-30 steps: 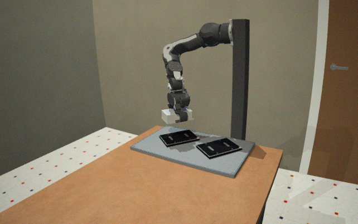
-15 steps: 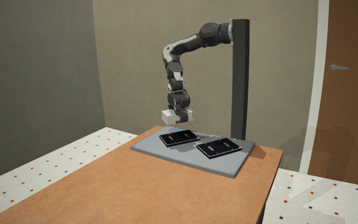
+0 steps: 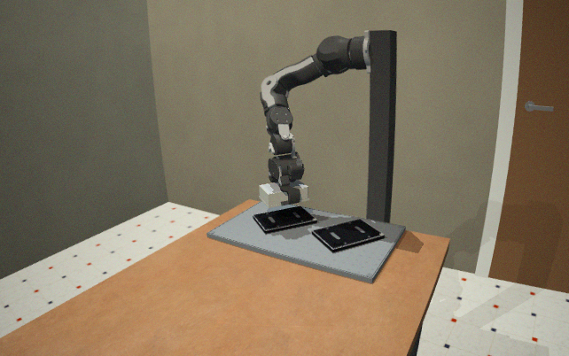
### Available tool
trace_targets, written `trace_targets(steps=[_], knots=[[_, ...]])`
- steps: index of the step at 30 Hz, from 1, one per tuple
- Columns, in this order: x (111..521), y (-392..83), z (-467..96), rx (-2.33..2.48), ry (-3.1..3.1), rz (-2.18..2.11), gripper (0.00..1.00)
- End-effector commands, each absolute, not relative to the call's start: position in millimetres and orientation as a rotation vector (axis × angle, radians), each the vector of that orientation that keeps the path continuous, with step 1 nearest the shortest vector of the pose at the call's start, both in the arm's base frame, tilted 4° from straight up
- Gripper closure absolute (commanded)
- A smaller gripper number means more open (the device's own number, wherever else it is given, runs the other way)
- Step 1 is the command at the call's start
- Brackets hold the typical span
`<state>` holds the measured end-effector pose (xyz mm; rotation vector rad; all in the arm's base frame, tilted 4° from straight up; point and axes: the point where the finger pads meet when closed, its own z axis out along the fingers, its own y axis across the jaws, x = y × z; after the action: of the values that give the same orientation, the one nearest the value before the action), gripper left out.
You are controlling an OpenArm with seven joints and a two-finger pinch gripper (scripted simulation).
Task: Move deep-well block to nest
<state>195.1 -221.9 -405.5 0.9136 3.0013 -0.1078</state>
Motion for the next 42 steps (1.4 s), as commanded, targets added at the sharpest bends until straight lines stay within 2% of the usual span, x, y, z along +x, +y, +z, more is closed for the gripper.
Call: trace_targets(steps=[1, 6, 18, 23, 42], knots=[[197.9, -221.6, -404.1, 0.914, 2.993, -0.096, 1.00], [196.2, -222.5, -436.3, 0.908, 2.999, -0.094, 1.00], [196.2, -222.5, -436.3, 0.908, 2.999, -0.094, 1.00], [198.7, -223.7, -453.6, 0.908, 2.999, -0.094, 1.00], [202.7, -226.0, -448.3, 0.919, 2.990, -0.101, 1.00]])
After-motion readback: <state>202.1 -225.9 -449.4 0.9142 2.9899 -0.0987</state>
